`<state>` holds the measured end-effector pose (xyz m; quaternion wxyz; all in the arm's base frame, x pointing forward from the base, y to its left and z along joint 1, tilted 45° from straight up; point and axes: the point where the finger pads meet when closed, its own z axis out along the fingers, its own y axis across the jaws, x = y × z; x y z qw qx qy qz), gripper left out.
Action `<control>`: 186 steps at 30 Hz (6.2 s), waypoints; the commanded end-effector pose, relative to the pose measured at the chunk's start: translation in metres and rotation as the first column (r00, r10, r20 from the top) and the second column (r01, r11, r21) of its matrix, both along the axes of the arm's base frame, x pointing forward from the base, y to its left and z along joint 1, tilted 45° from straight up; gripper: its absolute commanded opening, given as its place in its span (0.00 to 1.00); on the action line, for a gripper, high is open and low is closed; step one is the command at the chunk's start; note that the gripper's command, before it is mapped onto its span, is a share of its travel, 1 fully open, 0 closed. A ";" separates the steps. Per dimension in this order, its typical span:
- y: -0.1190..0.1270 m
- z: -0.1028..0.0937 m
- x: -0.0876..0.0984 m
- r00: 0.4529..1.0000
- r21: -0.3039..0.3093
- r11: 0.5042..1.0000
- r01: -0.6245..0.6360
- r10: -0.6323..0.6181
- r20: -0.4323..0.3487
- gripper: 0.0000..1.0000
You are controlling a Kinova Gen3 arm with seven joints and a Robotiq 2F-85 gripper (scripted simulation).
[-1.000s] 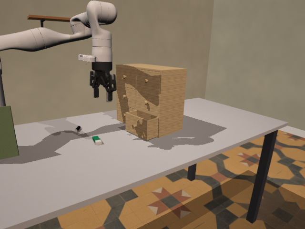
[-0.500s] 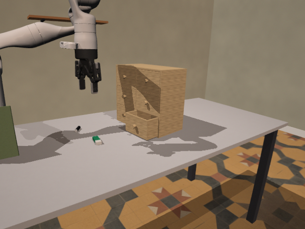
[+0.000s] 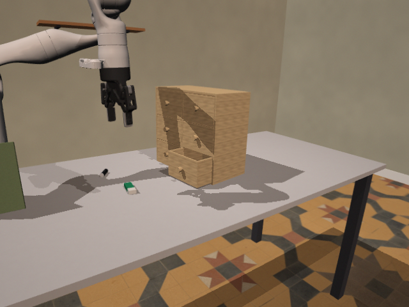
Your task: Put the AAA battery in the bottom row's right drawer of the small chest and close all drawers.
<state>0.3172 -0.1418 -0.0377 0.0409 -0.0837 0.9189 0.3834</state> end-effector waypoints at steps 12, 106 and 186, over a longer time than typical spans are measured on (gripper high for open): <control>0.006 -0.005 0.005 0.995 0.022 0.997 0.077 -0.078 0.069 1.00; 0.077 -0.059 0.071 0.416 0.460 0.683 0.567 -0.720 0.556 1.00; 0.146 -0.111 0.133 0.404 0.467 0.677 0.569 -0.725 0.558 0.00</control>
